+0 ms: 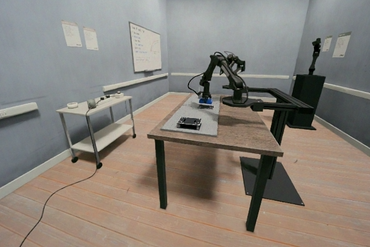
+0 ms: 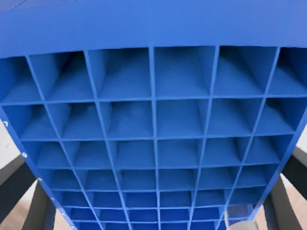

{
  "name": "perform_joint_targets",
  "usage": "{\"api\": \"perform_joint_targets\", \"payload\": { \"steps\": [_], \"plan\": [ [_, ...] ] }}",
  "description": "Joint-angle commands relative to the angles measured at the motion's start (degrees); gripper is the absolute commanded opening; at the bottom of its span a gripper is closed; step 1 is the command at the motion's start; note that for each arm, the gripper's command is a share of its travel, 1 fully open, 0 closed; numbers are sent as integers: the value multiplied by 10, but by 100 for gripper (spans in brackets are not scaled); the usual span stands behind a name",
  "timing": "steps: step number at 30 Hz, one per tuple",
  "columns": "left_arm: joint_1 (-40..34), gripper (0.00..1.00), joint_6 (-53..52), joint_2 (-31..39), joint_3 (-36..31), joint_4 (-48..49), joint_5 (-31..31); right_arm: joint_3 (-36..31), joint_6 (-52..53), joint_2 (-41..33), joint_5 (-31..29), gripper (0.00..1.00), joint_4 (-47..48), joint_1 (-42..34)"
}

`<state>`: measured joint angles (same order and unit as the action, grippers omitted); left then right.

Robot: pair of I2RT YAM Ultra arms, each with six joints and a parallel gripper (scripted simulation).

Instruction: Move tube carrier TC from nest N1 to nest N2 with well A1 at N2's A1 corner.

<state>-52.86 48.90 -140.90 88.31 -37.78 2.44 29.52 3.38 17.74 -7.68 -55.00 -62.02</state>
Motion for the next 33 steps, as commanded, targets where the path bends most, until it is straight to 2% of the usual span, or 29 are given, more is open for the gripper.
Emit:
{"api": "perform_joint_targets", "payload": {
  "steps": [1,6,14,20,27,29,31,32,33],
  "plan": [
    [-9,84,6,50,15,-58,2,-1,0,-12,-2,100,3,4],
    [-11,84,8,87,27,-107,2,-1,0,-12,-2,100,3,4],
    [6,84,-23,99,-4,-81,2,-1,0,-12,-2,100,3,4],
    [48,84,-84,141,-84,-30,11,2,-5,-8,2,100,27,2],
    [150,84,-199,213,-213,23,12,69,-15,97,15,100,141,-15],
    [181,84,-233,228,-239,34,12,92,-20,128,18,100,178,-15],
    [181,84,-233,228,-239,34,12,92,-20,128,18,100,178,-15],
    [200,84,-255,238,-252,43,9,100,-23,177,24,100,216,-12],
    [214,84,-271,243,-262,47,10,109,-25,196,25,100,234,-14]
  ]
}}
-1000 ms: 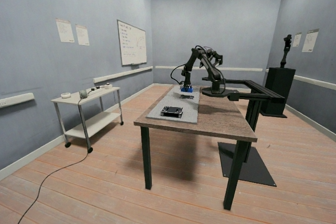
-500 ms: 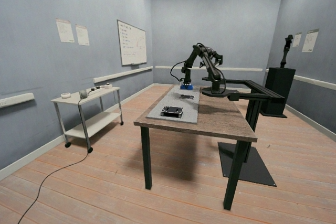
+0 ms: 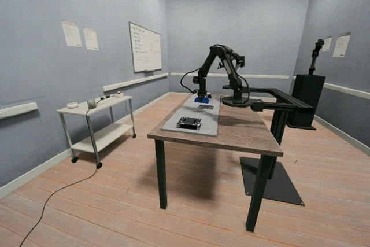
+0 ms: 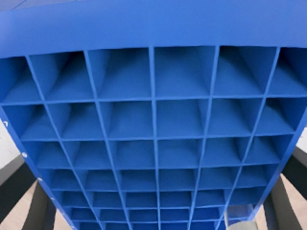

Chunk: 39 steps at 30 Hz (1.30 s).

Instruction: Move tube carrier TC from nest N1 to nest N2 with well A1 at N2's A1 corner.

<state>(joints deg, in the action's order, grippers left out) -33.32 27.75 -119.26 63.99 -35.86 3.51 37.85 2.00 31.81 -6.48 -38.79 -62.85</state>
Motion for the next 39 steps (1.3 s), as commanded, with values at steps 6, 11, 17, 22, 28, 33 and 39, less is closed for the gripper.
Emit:
{"api": "perform_joint_targets", "payload": {
  "steps": [6,11,17,22,28,33,39],
  "plan": [
    [112,84,-153,51,-63,46,-6,89,-22,165,27,100,185,-16],
    [188,84,-226,59,-76,53,-8,139,-31,268,37,100,283,-21],
    [249,84,-285,53,-70,51,-12,182,-37,391,46,100,367,-25],
    [322,84,-350,42,-56,40,-14,234,-44,506,54,100,452,-32],
    [406,84,-425,25,-29,33,-16,294,-52,663,64,100,546,-39],
    [448,84,-462,10,-6,24,-19,334,-56,761,70,100,588,-42],
    [529,84,-520,-19,42,6,-8,372,-62,916,77,100,663,-48]
  ]
}}
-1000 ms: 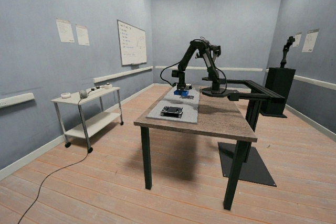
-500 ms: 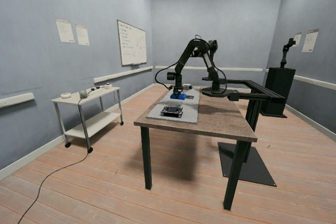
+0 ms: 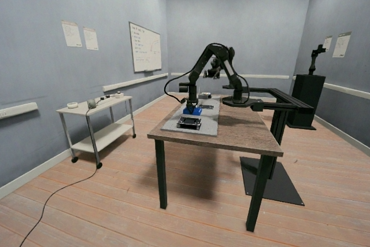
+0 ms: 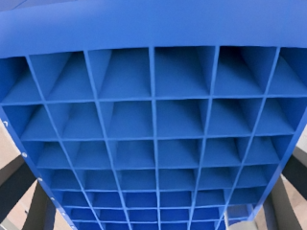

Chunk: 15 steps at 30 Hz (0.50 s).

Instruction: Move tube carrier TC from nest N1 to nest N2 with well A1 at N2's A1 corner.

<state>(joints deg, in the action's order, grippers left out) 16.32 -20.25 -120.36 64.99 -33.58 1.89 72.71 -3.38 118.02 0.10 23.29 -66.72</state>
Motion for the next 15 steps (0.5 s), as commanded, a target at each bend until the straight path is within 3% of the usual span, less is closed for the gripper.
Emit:
{"api": "perform_joint_targets", "payload": {
  "steps": [1,5,15],
  "plan": [
    [44,84,-45,-14,43,-21,10,30,-9,79,12,100,50,-10],
    [65,84,-43,-35,76,-36,15,57,-10,150,14,100,56,-11],
    [59,84,-48,-44,76,-6,10,69,-8,152,13,100,44,-11]
  ]
}}
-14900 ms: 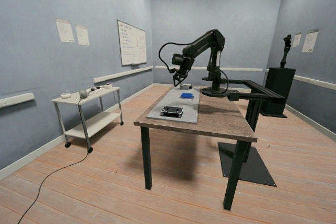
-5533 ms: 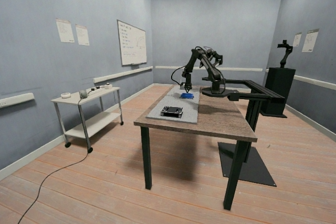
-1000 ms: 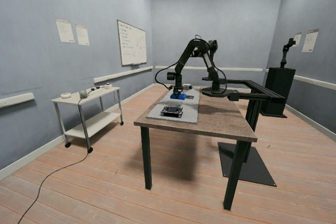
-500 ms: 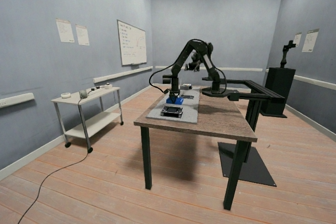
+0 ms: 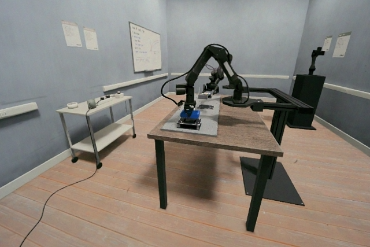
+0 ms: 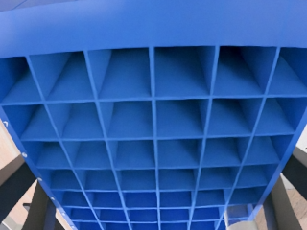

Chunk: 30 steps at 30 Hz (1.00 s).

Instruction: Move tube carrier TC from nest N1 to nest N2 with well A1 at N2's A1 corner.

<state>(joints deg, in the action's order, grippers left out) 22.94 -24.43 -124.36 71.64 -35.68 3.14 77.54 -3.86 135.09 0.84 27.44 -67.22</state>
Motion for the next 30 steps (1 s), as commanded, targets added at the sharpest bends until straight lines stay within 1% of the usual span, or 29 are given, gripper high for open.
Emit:
{"api": "perform_joint_targets", "payload": {
  "steps": [1,6,13,20,30],
  "plan": [
    [-7,84,-6,-8,8,20,-3,22,-4,-19,6,100,2,-6],
    [-3,84,-4,-21,6,17,-8,24,-4,-17,6,100,2,-6],
    [-3,84,-4,-16,6,17,-6,18,-1,-17,1,100,1,-3],
    [-9,84,-6,-18,3,39,-8,18,-1,-17,1,100,1,-3],
    [-9,84,-7,-48,-11,69,-8,18,-1,-17,1,100,1,-3]
  ]
}}
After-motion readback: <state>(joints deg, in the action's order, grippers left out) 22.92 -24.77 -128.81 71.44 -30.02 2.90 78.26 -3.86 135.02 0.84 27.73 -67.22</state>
